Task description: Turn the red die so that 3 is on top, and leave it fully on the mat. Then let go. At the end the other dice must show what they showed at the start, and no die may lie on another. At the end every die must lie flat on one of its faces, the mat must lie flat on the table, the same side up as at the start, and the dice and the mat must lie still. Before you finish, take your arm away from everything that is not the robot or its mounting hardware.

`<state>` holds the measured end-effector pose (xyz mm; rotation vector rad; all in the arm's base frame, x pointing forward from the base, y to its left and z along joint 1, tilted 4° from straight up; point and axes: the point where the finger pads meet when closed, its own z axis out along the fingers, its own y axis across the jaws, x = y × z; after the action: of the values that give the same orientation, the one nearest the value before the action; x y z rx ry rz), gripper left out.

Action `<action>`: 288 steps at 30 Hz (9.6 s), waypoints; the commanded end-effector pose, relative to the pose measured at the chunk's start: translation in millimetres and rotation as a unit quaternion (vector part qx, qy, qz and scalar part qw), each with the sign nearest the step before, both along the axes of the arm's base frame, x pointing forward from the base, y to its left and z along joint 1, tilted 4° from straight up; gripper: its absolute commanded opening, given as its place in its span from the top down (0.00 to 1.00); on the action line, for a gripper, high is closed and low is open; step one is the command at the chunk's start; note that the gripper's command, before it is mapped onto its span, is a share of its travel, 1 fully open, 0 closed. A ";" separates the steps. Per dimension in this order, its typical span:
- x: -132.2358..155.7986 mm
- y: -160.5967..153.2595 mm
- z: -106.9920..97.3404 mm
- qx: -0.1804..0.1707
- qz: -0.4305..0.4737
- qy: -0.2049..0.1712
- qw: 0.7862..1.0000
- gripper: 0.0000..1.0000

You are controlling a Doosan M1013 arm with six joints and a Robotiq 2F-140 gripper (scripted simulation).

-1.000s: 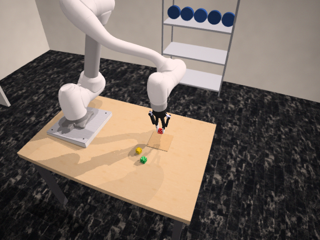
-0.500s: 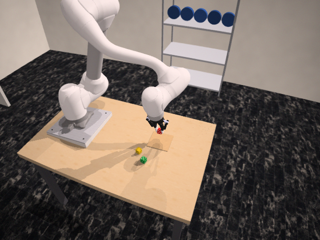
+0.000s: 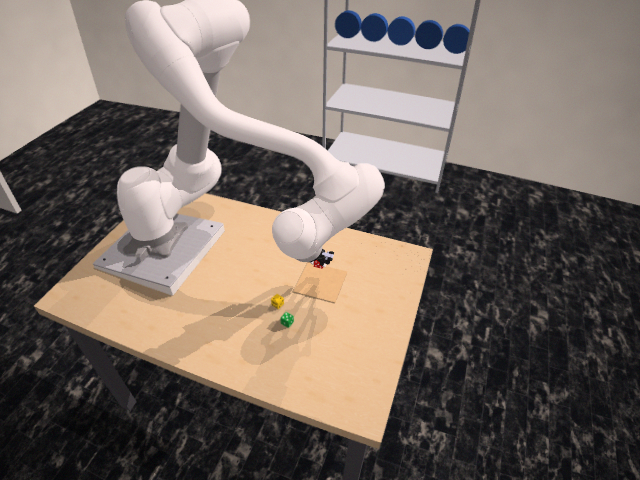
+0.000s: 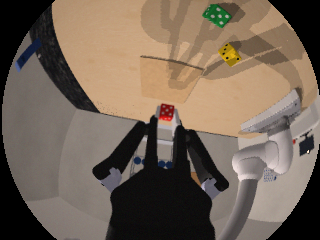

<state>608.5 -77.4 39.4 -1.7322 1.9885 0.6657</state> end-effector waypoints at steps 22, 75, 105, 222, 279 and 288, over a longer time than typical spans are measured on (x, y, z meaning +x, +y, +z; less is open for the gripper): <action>3.9 -7.3 -2.0 0.082 -0.006 -0.016 0.996 0.84; 0.0 -5.4 -61.4 0.082 -0.006 -0.016 0.996 0.84; -0.2 -5.3 -65.5 0.082 -0.006 -0.016 0.996 0.84; -0.6 -5.1 -70.8 0.082 -0.006 -0.016 0.996 0.84; -0.6 -5.1 -70.8 0.082 -0.006 -0.016 0.996 0.77; -0.6 -5.1 -70.8 0.082 -0.006 -0.016 0.996 0.72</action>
<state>610.6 -83.7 -28.6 -1.6266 1.8673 0.7664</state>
